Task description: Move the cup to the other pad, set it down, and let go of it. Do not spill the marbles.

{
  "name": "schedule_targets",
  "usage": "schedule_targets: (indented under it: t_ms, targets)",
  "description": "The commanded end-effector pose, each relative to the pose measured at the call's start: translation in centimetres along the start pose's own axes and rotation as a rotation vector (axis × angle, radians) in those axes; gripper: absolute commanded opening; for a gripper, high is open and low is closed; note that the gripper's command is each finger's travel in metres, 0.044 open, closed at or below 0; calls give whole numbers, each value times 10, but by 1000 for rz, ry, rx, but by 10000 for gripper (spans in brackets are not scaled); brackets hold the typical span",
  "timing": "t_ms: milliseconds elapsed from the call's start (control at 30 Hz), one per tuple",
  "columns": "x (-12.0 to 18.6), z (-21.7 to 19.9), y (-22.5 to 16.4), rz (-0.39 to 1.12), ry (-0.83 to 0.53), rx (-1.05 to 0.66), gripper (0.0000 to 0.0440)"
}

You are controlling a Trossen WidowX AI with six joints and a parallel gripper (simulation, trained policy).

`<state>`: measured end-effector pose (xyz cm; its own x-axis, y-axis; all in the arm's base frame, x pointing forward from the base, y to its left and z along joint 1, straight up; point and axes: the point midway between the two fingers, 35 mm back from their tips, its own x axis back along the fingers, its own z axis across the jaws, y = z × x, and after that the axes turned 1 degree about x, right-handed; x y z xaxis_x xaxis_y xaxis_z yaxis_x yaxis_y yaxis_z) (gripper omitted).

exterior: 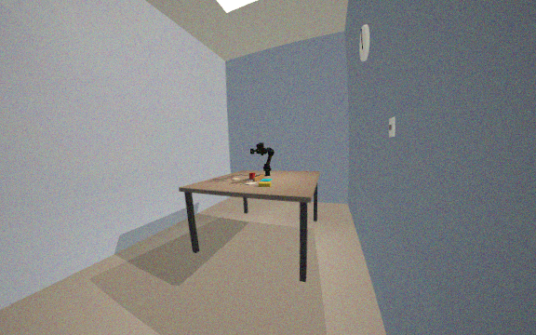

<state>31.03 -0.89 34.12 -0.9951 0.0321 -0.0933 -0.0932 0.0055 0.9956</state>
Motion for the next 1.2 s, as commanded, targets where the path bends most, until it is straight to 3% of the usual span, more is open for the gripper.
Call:
schedule_targets:
  t_ms: [0, 400, 467, 567, 767, 1167]
  targets:
    - [0, 0, -1, 7, -1, -5, 374]
    - [-2, 9, -23, 148, 8, -71, 59]
    - [-3, 12, -28, 179, 14, -82, 24]
    - [-4, 18, -33, 225, 27, -101, 35]
    - [-7, 28, -42, 310, 52, -139, 118]
    - [-11, 45, -59, 496, 65, -200, 105]
